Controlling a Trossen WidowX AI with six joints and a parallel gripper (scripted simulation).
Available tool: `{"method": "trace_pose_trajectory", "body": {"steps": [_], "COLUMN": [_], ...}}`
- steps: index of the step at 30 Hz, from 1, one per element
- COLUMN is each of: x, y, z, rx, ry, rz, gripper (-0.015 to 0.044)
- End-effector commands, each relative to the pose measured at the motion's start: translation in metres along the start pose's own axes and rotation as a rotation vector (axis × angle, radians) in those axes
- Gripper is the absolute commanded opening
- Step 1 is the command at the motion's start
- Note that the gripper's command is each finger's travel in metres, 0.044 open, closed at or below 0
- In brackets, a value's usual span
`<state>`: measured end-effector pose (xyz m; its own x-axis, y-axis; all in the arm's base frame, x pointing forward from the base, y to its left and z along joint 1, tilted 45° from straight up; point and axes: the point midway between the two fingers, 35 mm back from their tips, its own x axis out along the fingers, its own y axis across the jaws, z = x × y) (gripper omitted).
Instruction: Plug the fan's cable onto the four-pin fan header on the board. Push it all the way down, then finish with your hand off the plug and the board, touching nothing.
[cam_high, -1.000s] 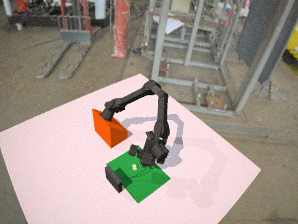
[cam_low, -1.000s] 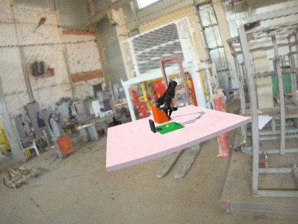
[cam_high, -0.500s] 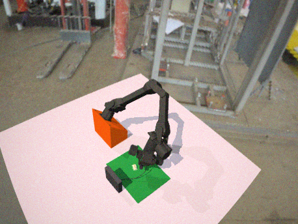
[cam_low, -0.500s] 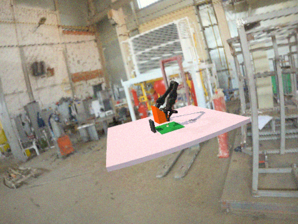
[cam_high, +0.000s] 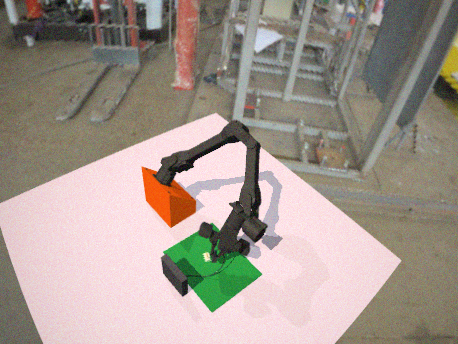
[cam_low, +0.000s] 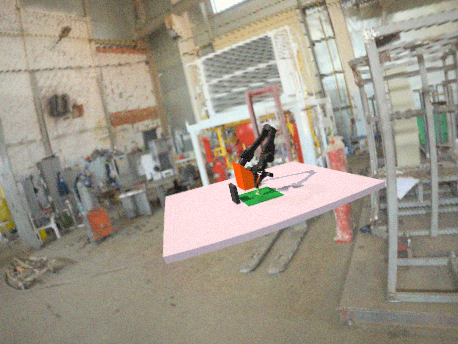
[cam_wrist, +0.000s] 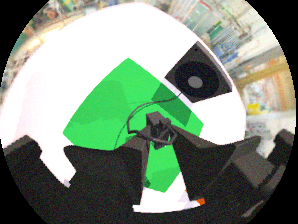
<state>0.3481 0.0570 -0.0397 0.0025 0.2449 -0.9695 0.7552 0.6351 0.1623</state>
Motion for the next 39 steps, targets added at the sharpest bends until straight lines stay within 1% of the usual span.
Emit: {"method": "trace_pose_trajectory", "body": {"steps": [1,20,39], "x": [0.0000,0.0032,-0.0033], "y": [0.0006,0.0030,0.0078], "z": [0.0006,-0.0018,-0.0064], "rx": [0.009,0.037,0.084], "ry": [-0.060,-0.302,-0.546], "rz": [-0.011,-0.038,0.002], "gripper": [0.0000,0.0000,0.0000]}}
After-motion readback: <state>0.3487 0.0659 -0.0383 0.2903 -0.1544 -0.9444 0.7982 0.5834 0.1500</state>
